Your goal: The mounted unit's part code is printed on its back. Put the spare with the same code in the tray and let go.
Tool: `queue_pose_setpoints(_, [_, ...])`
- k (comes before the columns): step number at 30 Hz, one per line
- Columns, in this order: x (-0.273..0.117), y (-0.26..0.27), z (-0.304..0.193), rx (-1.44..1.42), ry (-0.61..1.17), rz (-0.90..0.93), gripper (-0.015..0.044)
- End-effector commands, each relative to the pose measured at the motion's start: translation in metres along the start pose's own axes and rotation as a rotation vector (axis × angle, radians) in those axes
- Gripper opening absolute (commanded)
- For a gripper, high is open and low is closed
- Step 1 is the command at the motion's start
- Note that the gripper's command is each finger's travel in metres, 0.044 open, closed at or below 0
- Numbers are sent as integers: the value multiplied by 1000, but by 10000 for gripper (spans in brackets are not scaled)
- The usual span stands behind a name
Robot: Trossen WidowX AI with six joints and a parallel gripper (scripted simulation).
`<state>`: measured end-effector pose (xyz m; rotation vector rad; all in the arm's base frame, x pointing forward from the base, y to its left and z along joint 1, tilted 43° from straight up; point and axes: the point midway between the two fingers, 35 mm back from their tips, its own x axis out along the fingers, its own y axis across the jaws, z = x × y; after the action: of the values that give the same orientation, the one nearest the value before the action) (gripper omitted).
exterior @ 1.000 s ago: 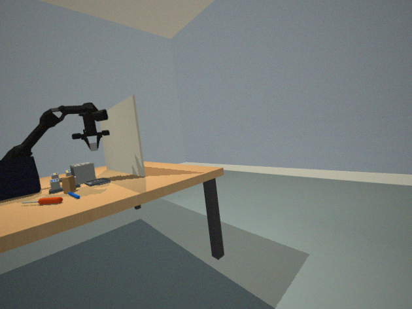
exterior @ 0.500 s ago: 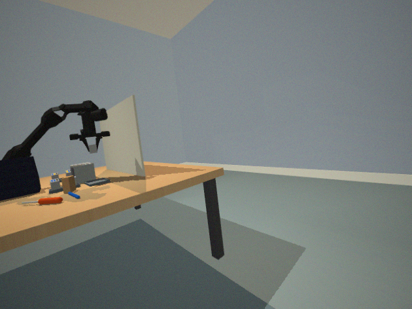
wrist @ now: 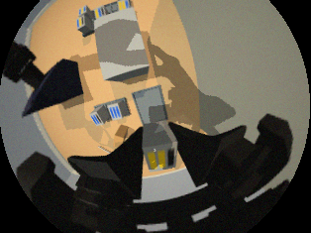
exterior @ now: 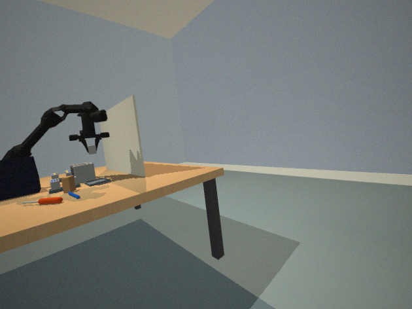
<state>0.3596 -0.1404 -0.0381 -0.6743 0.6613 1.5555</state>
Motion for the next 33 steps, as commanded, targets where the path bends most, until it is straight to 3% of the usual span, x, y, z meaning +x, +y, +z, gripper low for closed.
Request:
queue_pose_setpoints(1, [1,-1,1,3,-1,-7,0])
queue_pose_setpoints(33, [32,-6,-1,3,1,-8,0])
